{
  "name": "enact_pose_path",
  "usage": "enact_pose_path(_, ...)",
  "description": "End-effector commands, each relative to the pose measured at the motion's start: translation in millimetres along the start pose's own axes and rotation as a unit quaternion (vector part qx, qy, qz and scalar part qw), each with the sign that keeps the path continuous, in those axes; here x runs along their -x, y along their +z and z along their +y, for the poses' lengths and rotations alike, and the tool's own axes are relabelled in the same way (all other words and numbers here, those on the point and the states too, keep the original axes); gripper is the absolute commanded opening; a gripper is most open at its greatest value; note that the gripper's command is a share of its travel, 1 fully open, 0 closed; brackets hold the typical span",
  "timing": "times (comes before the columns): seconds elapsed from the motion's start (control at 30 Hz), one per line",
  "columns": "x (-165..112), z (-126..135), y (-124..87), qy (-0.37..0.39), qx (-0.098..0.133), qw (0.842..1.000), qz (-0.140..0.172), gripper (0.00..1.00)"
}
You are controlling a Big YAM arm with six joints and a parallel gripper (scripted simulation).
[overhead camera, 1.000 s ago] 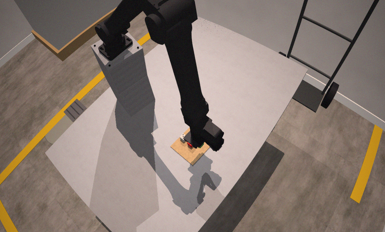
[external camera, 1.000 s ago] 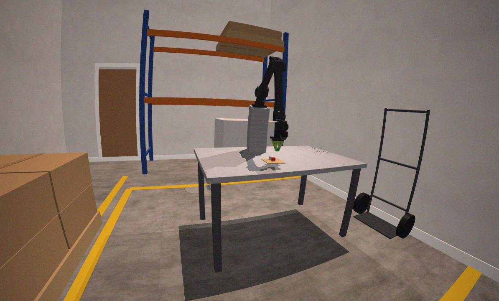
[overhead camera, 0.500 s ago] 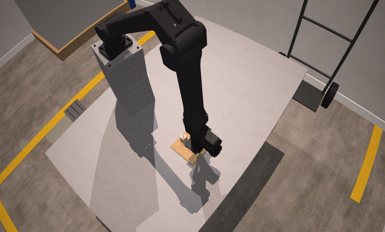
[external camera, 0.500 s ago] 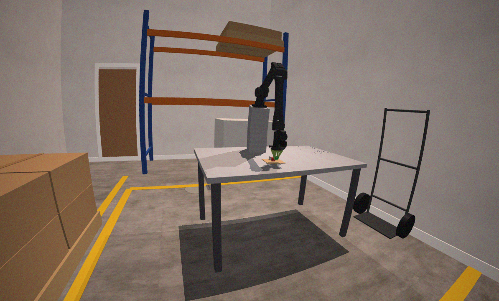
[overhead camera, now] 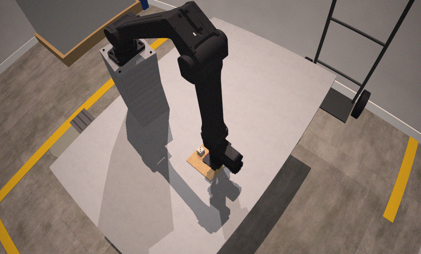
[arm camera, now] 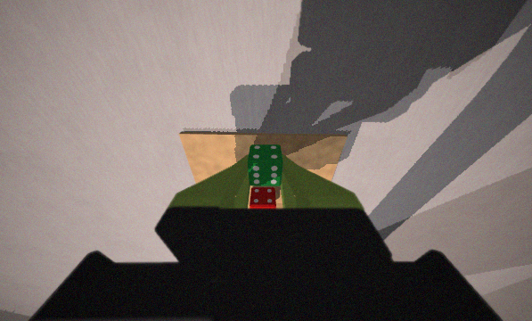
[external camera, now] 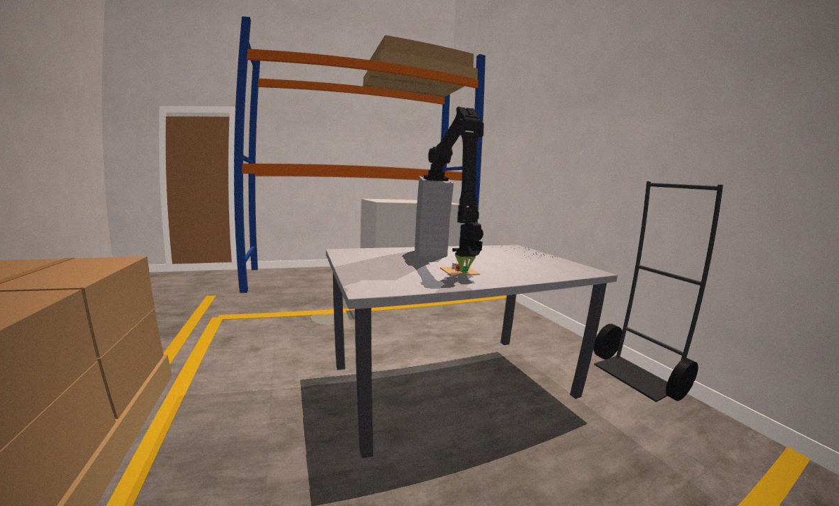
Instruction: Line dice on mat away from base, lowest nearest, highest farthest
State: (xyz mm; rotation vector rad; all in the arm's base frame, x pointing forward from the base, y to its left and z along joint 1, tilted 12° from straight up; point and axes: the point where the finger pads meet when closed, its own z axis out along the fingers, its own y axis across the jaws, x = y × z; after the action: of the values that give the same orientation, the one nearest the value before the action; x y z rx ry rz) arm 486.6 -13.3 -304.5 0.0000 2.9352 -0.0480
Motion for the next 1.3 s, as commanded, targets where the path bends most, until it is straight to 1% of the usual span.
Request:
enact_pose_path(0.0,-4.6,-3.0,4.5,-0.001,0.001,1.0,0.001,0.2)
enact_pose_path(1.0,-4.6,-3.0,4.5,-0.001,0.001,1.0,0.001,0.2)
enact_pose_path(1.27,-7.2,0.8,4.3,-0.003,0.002,1.0,0.002,0.2)
